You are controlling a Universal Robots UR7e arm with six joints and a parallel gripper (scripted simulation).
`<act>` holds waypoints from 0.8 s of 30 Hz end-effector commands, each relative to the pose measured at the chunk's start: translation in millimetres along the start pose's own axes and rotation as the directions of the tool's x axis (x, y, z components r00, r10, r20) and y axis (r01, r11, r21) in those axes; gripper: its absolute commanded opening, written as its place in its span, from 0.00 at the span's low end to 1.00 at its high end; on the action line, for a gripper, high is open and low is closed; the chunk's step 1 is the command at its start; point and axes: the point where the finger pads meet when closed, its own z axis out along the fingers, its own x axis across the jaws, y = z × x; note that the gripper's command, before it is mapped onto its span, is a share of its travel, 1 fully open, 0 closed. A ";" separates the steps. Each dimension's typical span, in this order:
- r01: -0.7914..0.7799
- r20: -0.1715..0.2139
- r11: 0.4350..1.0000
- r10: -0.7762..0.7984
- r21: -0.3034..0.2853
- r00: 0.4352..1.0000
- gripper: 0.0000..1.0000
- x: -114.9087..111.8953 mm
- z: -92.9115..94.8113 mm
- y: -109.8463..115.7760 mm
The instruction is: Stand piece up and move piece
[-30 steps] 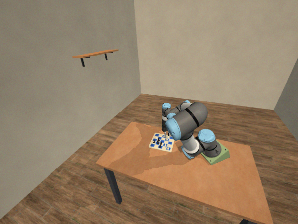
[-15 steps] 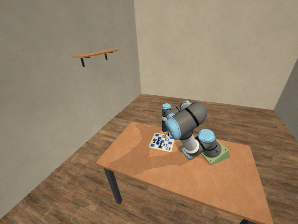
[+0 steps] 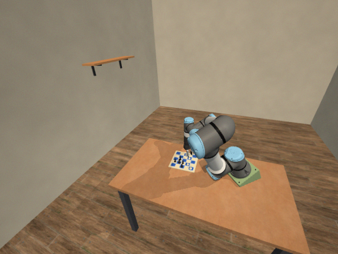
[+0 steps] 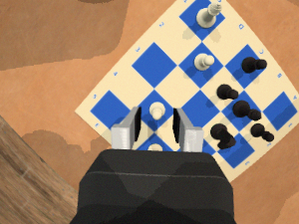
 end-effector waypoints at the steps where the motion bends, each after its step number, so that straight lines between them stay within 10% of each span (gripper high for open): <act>1: 0.000 0.000 1.000 0.000 -0.001 1.000 0.68 0.0 -0.3 0.3; 24: 0.000 0.000 1.000 0.000 -0.001 1.000 0.68 0.0 5.2 0.4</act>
